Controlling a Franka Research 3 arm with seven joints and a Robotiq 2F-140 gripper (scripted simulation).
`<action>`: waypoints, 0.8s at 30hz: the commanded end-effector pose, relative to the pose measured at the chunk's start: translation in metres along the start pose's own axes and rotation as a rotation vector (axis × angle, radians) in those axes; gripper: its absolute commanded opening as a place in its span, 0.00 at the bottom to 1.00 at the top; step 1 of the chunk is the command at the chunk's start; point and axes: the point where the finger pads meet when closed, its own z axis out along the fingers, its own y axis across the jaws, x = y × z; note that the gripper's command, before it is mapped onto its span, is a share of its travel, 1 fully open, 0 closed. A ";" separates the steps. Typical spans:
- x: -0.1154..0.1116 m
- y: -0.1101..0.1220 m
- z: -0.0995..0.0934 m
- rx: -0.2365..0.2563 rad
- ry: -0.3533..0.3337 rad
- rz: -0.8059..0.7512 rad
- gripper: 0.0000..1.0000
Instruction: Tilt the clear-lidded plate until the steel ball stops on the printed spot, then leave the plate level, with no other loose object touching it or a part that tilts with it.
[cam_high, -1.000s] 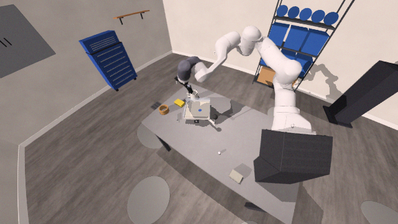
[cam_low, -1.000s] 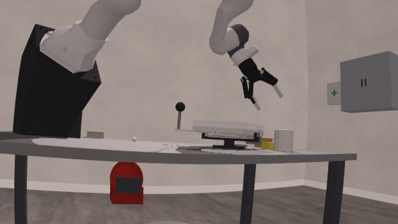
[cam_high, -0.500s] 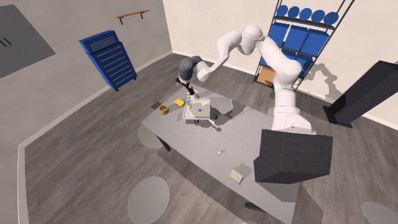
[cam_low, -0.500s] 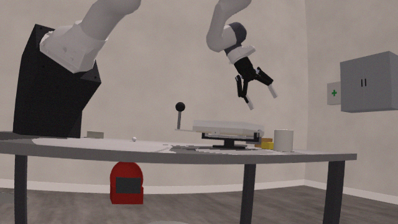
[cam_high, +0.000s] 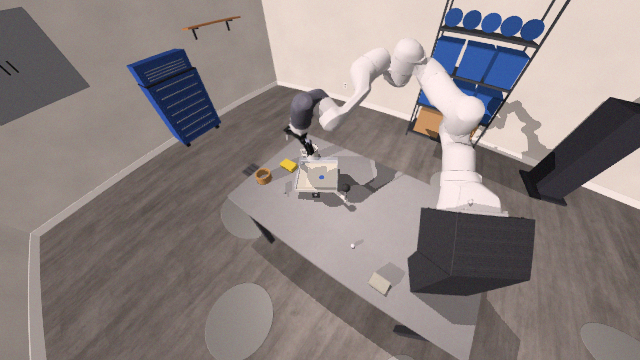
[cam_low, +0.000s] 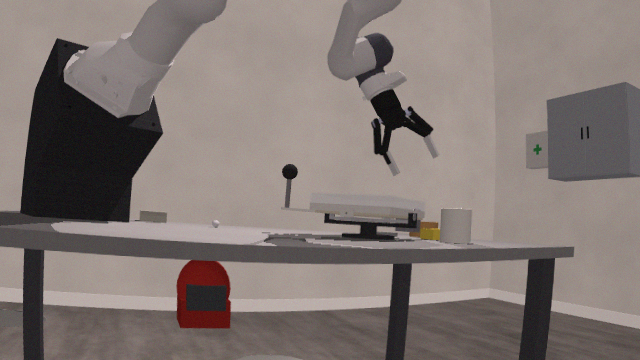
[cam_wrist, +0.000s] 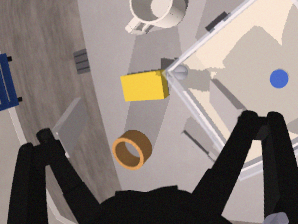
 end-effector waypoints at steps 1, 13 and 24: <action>-0.002 0.003 -0.001 -0.006 -0.008 0.016 1.00; -0.007 0.017 -0.009 -0.030 -0.032 0.025 1.00; -0.012 0.032 -0.018 -0.053 -0.054 0.033 1.00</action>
